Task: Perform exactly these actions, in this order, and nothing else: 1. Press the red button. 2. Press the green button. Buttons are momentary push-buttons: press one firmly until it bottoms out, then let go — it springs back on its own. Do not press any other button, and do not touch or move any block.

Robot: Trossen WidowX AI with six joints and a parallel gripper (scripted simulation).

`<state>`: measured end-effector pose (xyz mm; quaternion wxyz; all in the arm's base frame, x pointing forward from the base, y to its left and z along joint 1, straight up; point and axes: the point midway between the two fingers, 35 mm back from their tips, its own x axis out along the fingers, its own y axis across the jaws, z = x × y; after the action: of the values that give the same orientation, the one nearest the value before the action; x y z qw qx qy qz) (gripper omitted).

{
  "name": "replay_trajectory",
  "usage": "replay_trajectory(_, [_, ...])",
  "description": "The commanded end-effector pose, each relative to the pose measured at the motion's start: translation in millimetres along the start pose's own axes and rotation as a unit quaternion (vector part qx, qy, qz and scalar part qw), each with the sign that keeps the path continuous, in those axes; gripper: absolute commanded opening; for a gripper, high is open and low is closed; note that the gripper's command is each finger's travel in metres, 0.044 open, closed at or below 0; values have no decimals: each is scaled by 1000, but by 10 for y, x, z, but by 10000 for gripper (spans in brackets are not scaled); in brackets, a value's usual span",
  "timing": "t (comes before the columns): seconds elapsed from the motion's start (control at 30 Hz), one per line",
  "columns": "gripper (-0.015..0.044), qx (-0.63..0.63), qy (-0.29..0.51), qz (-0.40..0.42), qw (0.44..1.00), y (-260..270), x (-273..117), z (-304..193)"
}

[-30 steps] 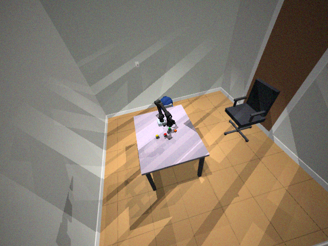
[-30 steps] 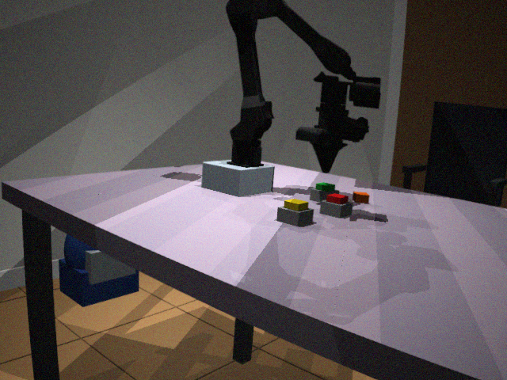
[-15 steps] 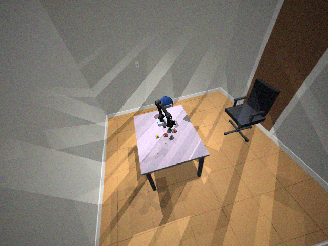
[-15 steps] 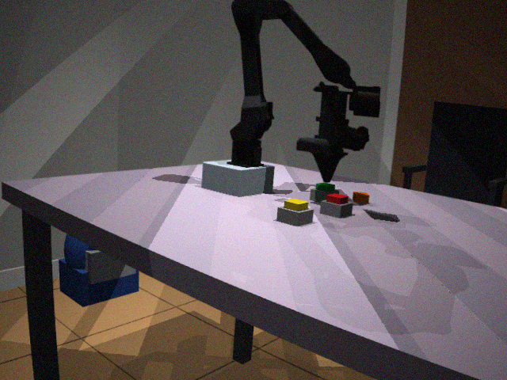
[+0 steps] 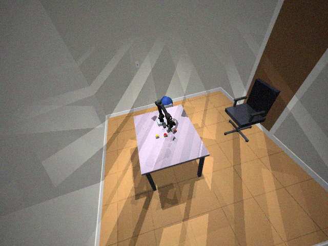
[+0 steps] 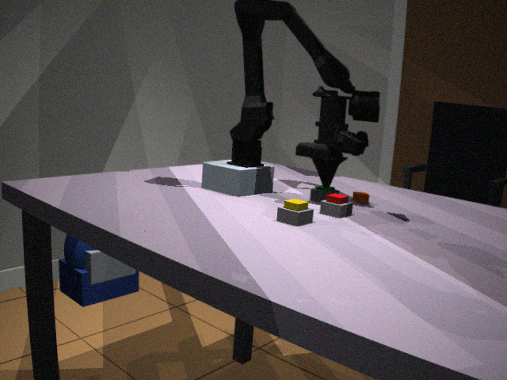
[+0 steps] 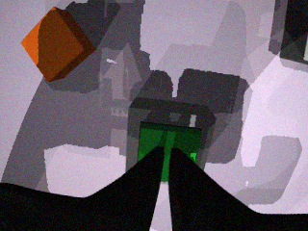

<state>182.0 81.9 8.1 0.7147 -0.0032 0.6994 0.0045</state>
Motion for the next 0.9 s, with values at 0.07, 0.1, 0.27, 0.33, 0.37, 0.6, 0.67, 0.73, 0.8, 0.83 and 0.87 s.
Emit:
replay_trajectory(0.07, [20, 2, 2, -1, 1000, -5, 11, -13])
replay_trajectory(0.1, [20, 2, 2, -1, 1000, -5, 11, -13])
replay_trajectory(0.27, [20, 2, 2, -1, 1000, -5, 11, -13])
replay_trajectory(0.33, [20, 1, 1, 0, 1000, 1, -101, 2])
replay_trajectory(0.37, [20, 1, 1, 0, 1000, 0, -219, -1])
replay_trajectory(0.6, [99, 2, 2, 0, 1000, 114, -411, 92])
replay_trajectory(0.67, [151, 2, 1, 1, 1000, 285, -524, 220])
replay_trajectory(0.73, [204, 2, 1, 2, 1000, 467, -630, 335])
replay_trajectory(0.8, [256, 2, 0, 3, 1000, 658, -729, 434])
replay_trajectory(0.83, [283, 2, 0, 3, 1000, 757, -776, 477])
replay_trajectory(0.87, [309, 2, 0, 4, 1000, 858, -820, 517])
